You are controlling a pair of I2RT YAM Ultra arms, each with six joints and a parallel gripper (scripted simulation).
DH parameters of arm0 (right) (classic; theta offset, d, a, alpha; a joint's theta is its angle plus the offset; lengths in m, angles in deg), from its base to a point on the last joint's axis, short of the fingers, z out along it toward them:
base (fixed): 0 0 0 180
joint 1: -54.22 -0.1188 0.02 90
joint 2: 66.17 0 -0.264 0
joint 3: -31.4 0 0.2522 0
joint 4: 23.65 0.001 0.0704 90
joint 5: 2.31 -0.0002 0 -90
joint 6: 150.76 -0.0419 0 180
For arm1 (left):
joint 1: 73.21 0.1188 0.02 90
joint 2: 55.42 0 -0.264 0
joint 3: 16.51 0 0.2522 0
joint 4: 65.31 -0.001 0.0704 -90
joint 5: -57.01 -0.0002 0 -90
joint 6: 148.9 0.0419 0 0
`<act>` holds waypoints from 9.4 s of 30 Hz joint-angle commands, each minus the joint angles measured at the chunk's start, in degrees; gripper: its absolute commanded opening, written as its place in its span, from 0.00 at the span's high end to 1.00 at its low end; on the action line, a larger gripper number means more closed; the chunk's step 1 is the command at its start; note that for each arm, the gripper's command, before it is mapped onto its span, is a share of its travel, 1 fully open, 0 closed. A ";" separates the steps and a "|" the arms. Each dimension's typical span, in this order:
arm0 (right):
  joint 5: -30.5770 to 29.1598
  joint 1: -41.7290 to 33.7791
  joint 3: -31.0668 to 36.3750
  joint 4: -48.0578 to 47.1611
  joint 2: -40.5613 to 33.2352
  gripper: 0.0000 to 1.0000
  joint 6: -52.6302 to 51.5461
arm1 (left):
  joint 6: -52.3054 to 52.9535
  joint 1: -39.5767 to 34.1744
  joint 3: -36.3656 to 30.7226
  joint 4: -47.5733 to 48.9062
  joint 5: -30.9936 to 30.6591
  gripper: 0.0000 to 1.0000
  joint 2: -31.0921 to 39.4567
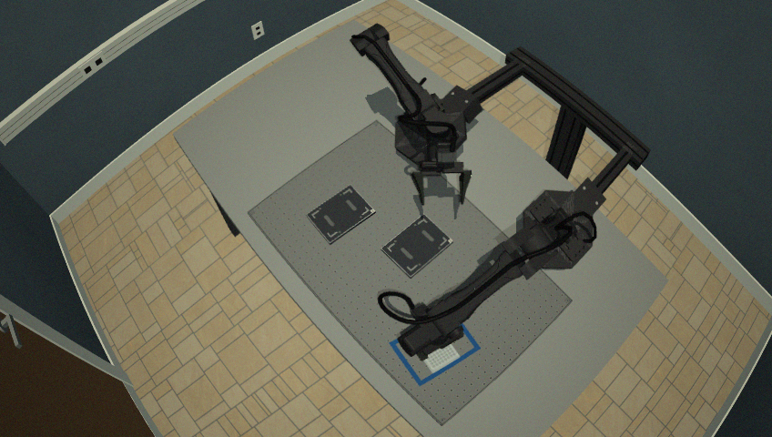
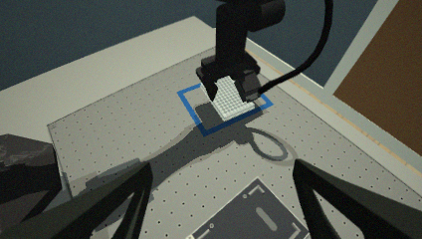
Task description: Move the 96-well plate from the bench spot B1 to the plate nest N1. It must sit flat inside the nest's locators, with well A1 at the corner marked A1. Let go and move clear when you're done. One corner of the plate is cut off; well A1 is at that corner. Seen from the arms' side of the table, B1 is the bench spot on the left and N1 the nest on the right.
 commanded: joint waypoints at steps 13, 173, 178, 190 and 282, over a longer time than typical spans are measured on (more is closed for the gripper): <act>-0.07 -0.51 -0.30 -1.34 -1.03 0.00 0.33 | -0.52 -0.60 1.75 -2.92 -0.20 0.24 1.28; 38.56 89.16 -13.17 18.30 -5.28 0.00 4.73 | -146.70 -43.84 -8.70 -1.70 7.77 0.24 -4.30; 38.56 89.16 -13.17 18.30 -5.28 0.00 4.73 | -146.10 -43.76 -9.18 -0.46 7.69 0.24 -4.65; 38.56 89.16 -13.17 18.30 -5.28 0.00 4.73 | -145.85 -43.63 -9.86 -0.37 7.64 0.24 -5.38; 38.56 89.16 -13.17 18.30 -5.28 0.00 4.73 | -144.72 -42.44 -10.46 3.56 7.99 0.24 -6.24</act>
